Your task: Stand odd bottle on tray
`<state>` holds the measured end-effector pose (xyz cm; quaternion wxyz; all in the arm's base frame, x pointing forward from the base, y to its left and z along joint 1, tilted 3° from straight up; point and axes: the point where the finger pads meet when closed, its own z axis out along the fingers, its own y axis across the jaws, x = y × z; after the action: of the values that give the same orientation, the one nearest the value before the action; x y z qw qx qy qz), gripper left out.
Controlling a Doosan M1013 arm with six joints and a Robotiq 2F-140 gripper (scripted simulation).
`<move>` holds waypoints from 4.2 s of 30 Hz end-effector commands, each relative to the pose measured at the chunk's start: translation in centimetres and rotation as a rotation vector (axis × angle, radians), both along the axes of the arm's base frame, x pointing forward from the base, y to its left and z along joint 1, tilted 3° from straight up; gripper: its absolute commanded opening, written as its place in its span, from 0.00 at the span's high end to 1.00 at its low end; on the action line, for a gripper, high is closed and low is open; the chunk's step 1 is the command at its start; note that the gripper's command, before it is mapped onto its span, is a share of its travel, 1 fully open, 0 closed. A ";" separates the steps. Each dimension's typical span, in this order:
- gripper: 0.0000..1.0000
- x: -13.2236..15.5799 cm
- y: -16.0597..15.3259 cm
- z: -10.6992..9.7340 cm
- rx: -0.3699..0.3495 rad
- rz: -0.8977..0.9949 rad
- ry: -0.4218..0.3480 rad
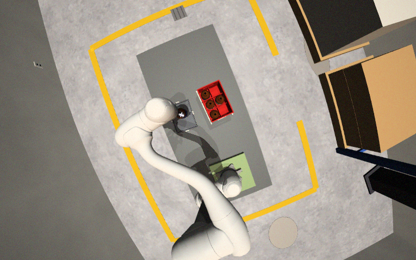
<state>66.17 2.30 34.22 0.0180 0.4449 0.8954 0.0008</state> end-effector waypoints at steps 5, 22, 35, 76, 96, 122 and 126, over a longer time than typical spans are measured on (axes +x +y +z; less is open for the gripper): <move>1.00 -0.1 1.2 0.2 -0.002 -0.001 -0.010; 1.00 -0.2 2.8 0.2 -0.002 -0.001 -0.010; 1.00 -0.3 3.5 0.1 -0.002 -0.001 -0.010; 1.00 -0.3 4.2 0.1 -0.002 -0.001 -0.010; 1.00 -0.3 4.2 0.1 -0.002 -0.001 -0.010; 1.00 -0.3 4.2 0.1 -0.002 -0.001 -0.010; 1.00 -0.2 4.2 0.0 -0.002 -0.001 -0.010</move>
<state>65.83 6.43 34.14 0.0186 0.4448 0.8954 0.0005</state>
